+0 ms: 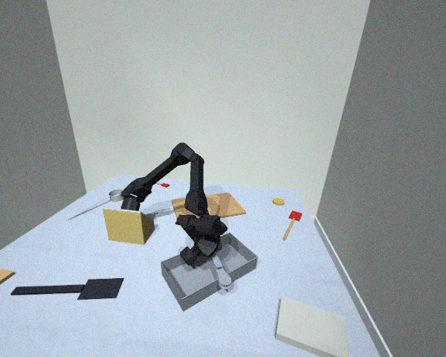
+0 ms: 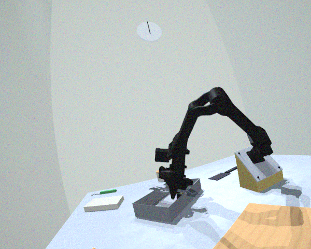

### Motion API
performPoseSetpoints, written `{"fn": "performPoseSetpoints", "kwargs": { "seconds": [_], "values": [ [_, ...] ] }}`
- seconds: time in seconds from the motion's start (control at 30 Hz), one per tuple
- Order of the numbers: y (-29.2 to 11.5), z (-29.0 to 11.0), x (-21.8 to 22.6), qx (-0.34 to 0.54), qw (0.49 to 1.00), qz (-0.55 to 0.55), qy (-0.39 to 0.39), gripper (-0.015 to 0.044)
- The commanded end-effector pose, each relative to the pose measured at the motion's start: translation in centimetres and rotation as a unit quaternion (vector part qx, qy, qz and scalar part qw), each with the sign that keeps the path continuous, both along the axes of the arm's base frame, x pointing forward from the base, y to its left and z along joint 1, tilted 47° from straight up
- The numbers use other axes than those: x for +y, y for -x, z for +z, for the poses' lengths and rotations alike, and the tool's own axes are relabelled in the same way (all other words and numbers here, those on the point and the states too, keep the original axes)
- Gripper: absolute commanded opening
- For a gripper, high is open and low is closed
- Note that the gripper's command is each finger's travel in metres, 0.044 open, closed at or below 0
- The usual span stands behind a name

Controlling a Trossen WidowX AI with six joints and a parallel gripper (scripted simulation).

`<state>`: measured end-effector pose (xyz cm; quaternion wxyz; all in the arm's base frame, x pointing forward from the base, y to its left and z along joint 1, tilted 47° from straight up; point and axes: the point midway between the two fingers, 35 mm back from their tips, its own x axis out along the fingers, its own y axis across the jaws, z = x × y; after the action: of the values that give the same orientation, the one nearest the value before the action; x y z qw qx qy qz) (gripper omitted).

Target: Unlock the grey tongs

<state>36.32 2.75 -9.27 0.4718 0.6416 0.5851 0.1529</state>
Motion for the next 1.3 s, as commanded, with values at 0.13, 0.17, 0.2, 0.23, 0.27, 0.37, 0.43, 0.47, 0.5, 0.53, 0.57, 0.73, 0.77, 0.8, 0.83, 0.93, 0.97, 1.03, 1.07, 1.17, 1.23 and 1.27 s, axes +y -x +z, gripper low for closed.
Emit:
{"fn": "performPoseSetpoints", "kwargs": {
  "seconds": [0.13, 0.17, 0.2, 0.23, 0.27, 0.37, 0.43, 0.47, 0.5, 0.53, 0.57, 0.73, 0.77, 0.8, 0.83, 0.93, 0.97, 1.03, 1.07, 1.17, 1.23, 1.27],
  "values": [
    [0.0, 0.0, 0.0, -0.001, 1.000, 0.000, 0.000, 0.0095],
    [0.0, 0.0, 0.0, -0.001, 1.000, 0.000, 0.000, 0.0089],
    [0.0, 0.0, 0.0, -0.001, 1.000, 0.000, 0.000, 0.0082],
    [0.0, 0.0, 0.0, -0.001, 1.000, 0.000, 0.000, 0.0075],
    [0.0, 0.0, 0.0, -0.001, 1.000, 0.000, 0.000, 0.0069],
    [0.0, 0.0, 0.0, -0.001, 1.000, 0.000, 0.000, 0.0049],
    [0.0, 0.0, 0.0, -0.001, 1.000, 0.000, 0.000, 0.0035],
    [0.0, 0.0, 0.0, -0.001, 1.000, 0.000, 0.000, 0.0009],
    [0.0, 0.0, 0.0, -0.001, 1.000, 0.000, 0.000, -0.0017],
    [0.0, 0.0, 0.0, -0.001, 1.000, 0.000, 0.000, -0.0043],
    [0.0, 0.0, 0.0, -0.001, 1.000, 0.000, 0.000, -0.0070],
    [-0.3, 0.9, -1.2, 0.000, 1.000, 0.000, 0.002, -0.0150],
    [-0.4, 1.4, -1.8, 0.000, 1.000, 0.000, 0.002, -0.0150],
    [-0.5, 2.0, -2.5, 0.001, 1.000, 0.000, 0.002, -0.0150],
    [-0.6, 2.8, -3.4, 0.001, 1.000, 0.000, 0.002, -0.0150],
    [-0.6, 4.8, -5.3, 0.001, 1.000, 0.001, -0.001, -0.0150],
    [-0.6, 5.2, -5.5, 0.000, 1.000, 0.001, -0.002, -0.0150],
    [-0.6, 5.3, -5.6, 0.000, 1.000, 0.002, -0.002, -0.0150],
    [-0.6, 5.3, -5.6, 0.000, 1.000, 0.002, -0.002, -0.0150],
    [-0.6, 5.3, -5.6, 0.000, 1.000, 0.002, -0.002, -0.0150],
    [-0.6, 5.3, -5.6, 0.000, 1.000, 0.002, -0.002, -0.0150],
    [-0.6, 5.3, -5.6, 0.000, 1.000, 0.002, -0.002, -0.0150]
  ]
}}
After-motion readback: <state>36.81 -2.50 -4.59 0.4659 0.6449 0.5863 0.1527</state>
